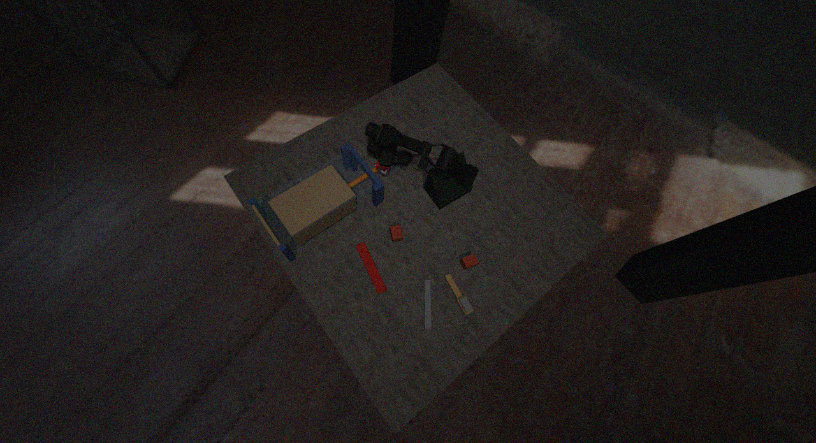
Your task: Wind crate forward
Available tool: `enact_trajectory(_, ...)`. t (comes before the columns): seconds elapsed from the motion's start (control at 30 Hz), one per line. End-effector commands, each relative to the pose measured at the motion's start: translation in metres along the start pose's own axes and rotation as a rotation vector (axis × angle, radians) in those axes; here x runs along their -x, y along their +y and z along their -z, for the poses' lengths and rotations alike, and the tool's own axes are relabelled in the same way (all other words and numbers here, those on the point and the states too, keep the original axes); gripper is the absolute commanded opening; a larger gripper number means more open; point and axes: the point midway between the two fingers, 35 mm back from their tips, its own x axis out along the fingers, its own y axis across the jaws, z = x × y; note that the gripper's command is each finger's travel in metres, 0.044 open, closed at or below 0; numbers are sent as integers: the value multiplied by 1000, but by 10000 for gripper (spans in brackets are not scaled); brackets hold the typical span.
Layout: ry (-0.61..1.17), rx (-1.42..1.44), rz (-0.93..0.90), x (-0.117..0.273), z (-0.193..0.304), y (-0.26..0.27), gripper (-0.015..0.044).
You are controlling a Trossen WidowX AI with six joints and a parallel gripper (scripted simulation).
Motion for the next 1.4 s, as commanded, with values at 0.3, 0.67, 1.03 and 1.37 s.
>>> enact_trajectory(0.3, 0, 0, 2, 1, 0, 0, 72)
enact_trajectory(0.67, 0, 0, 2, 1, 0, 0, 0)
enact_trajectory(1.03, -81, -4, 44, 2, 6, 3, 0)
enact_trajectory(1.37, -101, -16, 41, -2, 7, 3, 0)
